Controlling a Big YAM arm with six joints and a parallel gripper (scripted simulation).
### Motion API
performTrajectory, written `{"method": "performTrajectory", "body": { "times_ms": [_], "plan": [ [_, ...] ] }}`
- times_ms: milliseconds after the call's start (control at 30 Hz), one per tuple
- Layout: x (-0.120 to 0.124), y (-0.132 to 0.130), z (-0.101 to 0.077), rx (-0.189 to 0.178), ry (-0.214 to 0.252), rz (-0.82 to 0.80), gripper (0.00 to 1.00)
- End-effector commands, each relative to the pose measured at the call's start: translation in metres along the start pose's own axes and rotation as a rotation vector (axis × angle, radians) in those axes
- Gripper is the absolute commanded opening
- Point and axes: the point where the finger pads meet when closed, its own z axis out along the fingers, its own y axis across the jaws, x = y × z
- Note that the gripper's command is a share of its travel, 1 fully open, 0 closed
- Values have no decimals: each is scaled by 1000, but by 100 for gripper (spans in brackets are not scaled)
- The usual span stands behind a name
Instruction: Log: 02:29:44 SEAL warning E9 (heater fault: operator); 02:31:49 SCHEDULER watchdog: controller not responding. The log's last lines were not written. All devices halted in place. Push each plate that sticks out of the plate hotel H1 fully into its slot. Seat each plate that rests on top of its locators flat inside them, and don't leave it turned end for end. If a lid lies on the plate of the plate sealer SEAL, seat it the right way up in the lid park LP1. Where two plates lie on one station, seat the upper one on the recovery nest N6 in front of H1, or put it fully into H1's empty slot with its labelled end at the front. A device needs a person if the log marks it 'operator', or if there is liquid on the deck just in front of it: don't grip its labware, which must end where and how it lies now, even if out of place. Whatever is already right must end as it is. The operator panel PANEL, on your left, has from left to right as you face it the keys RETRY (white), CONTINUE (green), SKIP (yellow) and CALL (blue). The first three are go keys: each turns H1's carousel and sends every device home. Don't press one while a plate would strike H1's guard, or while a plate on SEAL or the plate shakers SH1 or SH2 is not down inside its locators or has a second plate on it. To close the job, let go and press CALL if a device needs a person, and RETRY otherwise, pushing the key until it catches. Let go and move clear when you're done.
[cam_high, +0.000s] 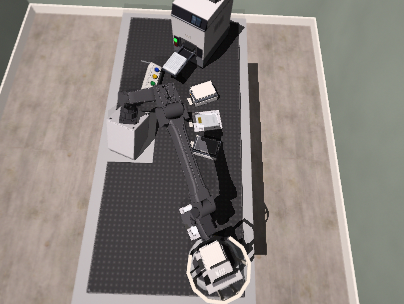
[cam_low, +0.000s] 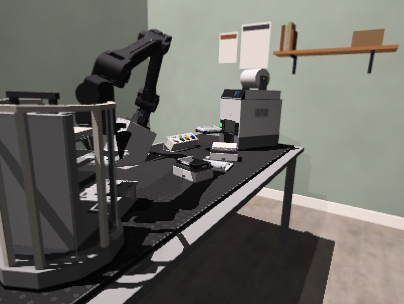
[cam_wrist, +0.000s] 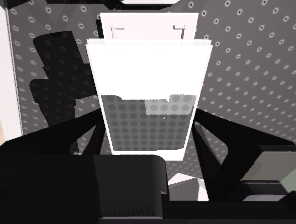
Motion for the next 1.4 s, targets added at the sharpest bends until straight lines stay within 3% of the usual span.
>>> {"method": "performTrajectory", "body": {
  "times_ms": [0,100,133,300,467,533,667,700,833,1133,1233,1267,1367],
  "plan": [
    [-1,4,17,3,9,4,84],
    [-1,3,17,2,7,5,84],
    [-14,6,5,-3,-23,-2,84],
    [-1,5,24,3,7,2,84],
    [1,3,31,3,13,4,84],
    [-5,7,27,1,-3,-3,84],
    [-1,3,32,2,7,4,84],
    [-9,3,24,-2,-10,4,84],
    [0,4,38,3,9,2,84],
    [1,3,48,3,11,4,84],
    [-1,3,47,2,6,4,84],
    [-11,4,38,-3,-16,1,84],
    [-6,7,47,1,-6,-4,84]
  ]
}}
